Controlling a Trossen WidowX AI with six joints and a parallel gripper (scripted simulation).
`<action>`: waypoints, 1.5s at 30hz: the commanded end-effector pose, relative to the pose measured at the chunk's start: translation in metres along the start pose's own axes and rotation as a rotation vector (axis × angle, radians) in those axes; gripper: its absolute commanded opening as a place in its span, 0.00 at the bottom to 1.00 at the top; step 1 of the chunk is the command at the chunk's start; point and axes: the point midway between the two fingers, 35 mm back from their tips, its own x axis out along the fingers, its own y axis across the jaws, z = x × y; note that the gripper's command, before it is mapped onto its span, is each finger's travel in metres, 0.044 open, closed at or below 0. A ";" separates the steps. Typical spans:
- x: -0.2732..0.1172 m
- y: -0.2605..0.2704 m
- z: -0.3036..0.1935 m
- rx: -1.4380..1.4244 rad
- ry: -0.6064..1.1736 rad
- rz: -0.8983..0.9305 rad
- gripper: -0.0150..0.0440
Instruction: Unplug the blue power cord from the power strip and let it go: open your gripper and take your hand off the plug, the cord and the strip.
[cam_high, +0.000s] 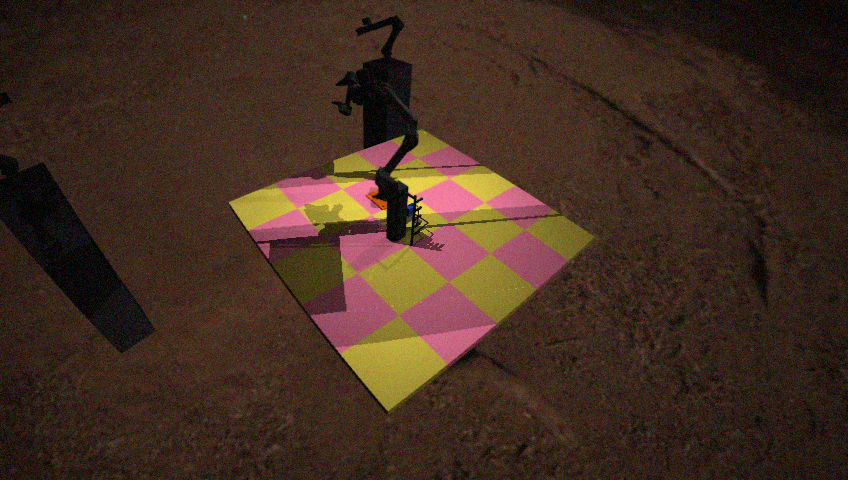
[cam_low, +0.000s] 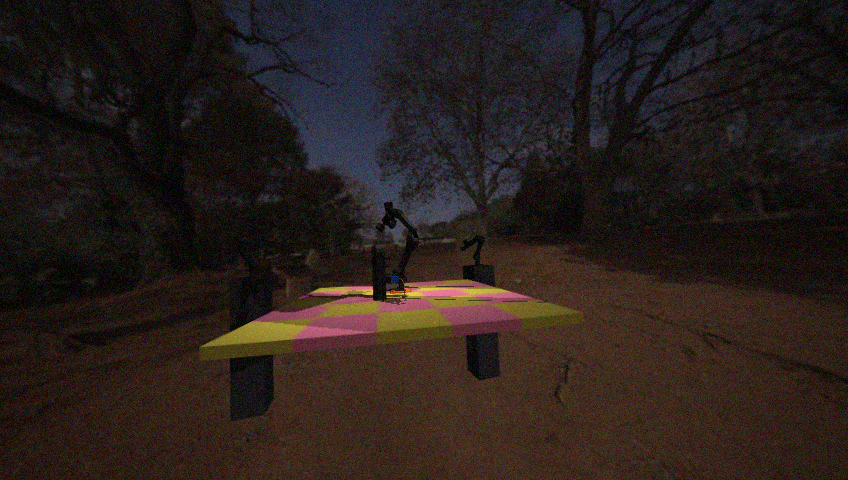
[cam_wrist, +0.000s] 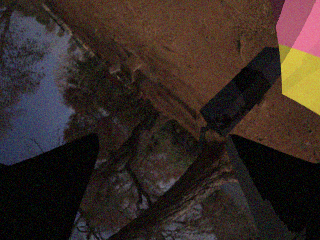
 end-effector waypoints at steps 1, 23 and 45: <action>0.000 -0.001 -0.001 -0.005 0.004 -0.004 0.89; -0.114 -0.211 -0.129 -1.095 1.052 -0.397 0.53; -0.380 -0.309 -0.040 -1.732 2.478 0.284 0.53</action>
